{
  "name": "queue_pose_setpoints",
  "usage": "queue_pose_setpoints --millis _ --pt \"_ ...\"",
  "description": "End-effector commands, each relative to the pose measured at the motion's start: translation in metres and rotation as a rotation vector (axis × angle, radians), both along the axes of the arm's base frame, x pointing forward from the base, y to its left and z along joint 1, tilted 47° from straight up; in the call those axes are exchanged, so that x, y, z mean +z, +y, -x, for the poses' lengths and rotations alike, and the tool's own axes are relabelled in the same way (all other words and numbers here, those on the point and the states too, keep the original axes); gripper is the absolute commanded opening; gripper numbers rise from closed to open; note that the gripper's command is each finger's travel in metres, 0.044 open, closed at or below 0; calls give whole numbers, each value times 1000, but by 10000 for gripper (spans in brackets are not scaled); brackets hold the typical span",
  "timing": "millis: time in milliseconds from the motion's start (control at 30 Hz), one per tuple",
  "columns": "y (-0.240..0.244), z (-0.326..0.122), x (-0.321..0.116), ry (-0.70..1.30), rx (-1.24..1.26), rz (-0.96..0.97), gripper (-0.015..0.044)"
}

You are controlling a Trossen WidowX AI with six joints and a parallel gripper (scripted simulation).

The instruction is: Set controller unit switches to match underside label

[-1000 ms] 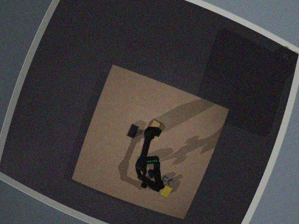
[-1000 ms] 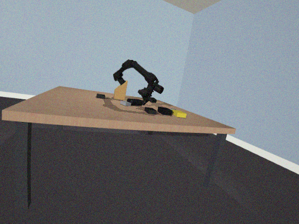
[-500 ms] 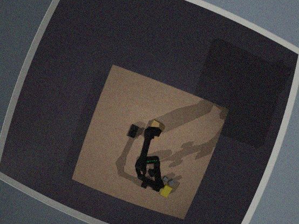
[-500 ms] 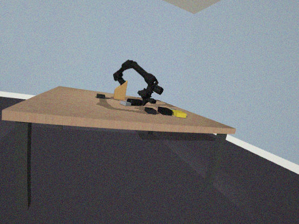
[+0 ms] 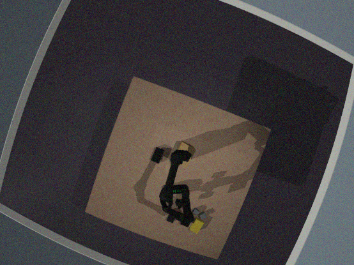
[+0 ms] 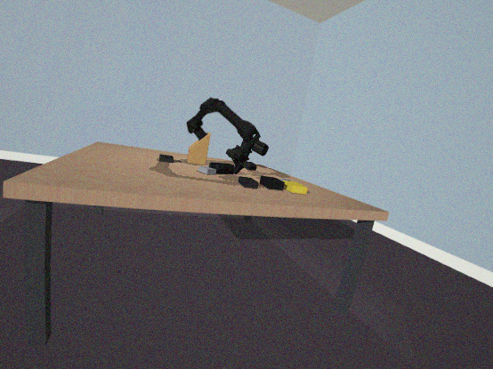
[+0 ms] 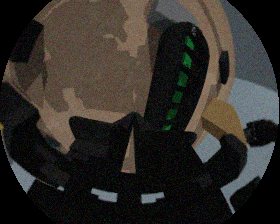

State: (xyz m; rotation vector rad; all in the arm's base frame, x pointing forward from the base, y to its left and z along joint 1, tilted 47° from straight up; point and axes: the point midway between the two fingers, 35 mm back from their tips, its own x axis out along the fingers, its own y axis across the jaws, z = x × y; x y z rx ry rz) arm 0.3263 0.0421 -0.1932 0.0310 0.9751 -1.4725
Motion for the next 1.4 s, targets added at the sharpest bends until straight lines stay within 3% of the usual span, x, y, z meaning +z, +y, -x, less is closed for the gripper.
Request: queue_pose_setpoints --millis 0,967,1200,1367 --pt "-2 2 1 3 4 3 0" --pt "-11 21 8 5 4 4 0" --pt "40 -3 33 2 5 -1 0" --pt "41 -3 35 2 6 -3 0"
